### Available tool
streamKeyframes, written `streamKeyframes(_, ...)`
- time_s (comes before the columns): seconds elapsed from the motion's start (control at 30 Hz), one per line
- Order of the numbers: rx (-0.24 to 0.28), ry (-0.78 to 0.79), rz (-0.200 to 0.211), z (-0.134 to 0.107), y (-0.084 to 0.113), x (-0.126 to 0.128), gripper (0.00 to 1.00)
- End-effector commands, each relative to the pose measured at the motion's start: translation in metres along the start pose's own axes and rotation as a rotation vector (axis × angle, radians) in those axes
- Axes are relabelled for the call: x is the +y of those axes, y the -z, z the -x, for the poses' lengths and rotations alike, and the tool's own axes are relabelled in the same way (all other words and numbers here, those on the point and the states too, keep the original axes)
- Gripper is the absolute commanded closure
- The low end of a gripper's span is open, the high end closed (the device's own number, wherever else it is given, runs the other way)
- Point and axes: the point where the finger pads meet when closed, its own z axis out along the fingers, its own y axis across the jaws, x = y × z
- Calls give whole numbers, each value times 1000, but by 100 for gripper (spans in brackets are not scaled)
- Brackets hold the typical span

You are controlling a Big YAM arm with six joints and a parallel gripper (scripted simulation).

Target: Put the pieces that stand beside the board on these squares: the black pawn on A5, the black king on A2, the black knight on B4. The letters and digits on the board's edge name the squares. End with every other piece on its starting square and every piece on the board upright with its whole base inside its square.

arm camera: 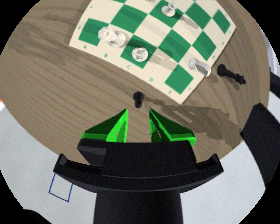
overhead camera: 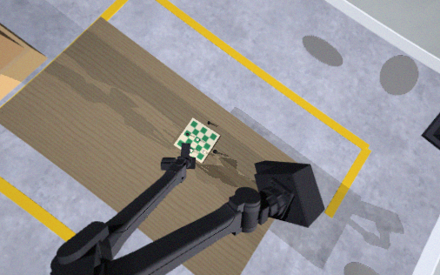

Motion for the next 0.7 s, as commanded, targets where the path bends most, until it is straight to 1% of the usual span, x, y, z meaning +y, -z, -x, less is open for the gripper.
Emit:
streamKeyframes(0.0, 2, -9, -12, -3, -3, -11, 68)
streamKeyframes(0.37, 4, -6, -5, -4, -5, -6, 68)
streamKeyframes(0.43, 4, -3, 3, -4, -8, -1, 68)
streamKeyframes(0.67, 3, -5, 3, -4, -19, -1, 68)
